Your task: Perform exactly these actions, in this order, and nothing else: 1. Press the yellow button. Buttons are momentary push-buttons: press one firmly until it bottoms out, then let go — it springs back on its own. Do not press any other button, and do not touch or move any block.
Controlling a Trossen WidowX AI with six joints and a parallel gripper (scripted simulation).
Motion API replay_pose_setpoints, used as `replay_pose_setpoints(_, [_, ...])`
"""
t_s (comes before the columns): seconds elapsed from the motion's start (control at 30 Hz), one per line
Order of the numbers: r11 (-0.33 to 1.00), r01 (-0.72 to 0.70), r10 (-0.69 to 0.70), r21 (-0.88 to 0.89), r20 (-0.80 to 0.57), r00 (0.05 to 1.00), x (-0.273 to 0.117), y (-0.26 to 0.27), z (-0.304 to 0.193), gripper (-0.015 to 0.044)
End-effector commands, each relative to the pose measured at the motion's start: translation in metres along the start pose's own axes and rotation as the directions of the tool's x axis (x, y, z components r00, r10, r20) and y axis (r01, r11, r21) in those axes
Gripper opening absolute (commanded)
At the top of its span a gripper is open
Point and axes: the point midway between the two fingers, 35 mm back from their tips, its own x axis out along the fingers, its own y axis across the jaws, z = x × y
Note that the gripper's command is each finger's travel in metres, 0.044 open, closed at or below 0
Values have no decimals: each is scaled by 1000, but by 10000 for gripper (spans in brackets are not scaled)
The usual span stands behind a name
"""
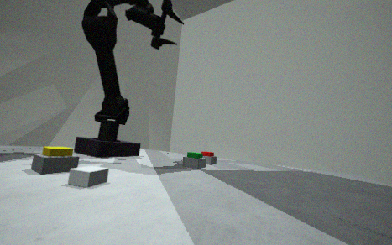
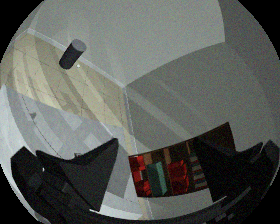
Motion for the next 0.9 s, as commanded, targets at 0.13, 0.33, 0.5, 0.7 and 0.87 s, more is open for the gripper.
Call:
replay_pose_setpoints(0.13, [1000, -6, 6, -1, -72, 997, 9, 7, -4, 400])
replay_pose_setpoints(0.33, [1000, -28, 31, 14, -274, 961, 40, 25, -23, 400])
replay_pose_setpoints(0.5, [998, -53, 59, 27, -456, 888, 69, 36, -53, 400])
replay_pose_setpoints(0.7, [992, -81, 123, 95, -643, 756, 98, 46, -105, 400])
replay_pose_setpoints(0.87, [978, -85, 203, 192, -758, 620, 112, 54, -158, 400])
